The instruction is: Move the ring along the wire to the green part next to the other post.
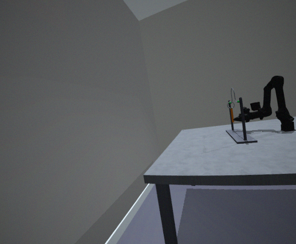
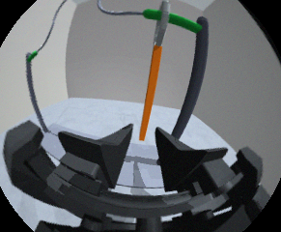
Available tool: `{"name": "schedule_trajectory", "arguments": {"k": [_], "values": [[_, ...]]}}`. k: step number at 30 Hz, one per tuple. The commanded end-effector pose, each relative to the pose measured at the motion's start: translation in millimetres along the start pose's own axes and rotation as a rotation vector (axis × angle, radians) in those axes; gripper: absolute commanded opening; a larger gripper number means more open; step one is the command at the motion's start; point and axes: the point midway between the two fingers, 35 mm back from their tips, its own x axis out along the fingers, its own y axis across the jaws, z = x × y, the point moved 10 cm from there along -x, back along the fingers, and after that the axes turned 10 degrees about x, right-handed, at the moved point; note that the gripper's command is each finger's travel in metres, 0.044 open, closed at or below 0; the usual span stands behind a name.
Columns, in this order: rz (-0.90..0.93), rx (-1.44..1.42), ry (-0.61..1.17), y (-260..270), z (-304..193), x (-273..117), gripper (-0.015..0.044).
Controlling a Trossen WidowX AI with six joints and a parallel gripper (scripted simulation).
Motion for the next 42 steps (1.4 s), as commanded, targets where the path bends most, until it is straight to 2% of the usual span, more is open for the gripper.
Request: {"name": "schedule_trajectory", "arguments": {"k": [1, 22, 42], "values": [[-0.002, -0.001, -0.006, -1, 2, 8, 0.016], [-0.001, -0.001, -0.01, 1, 0, 41, 0.016], [-0.001, -0.001, -0.01, 1, 0, 42, 0.016]]}}
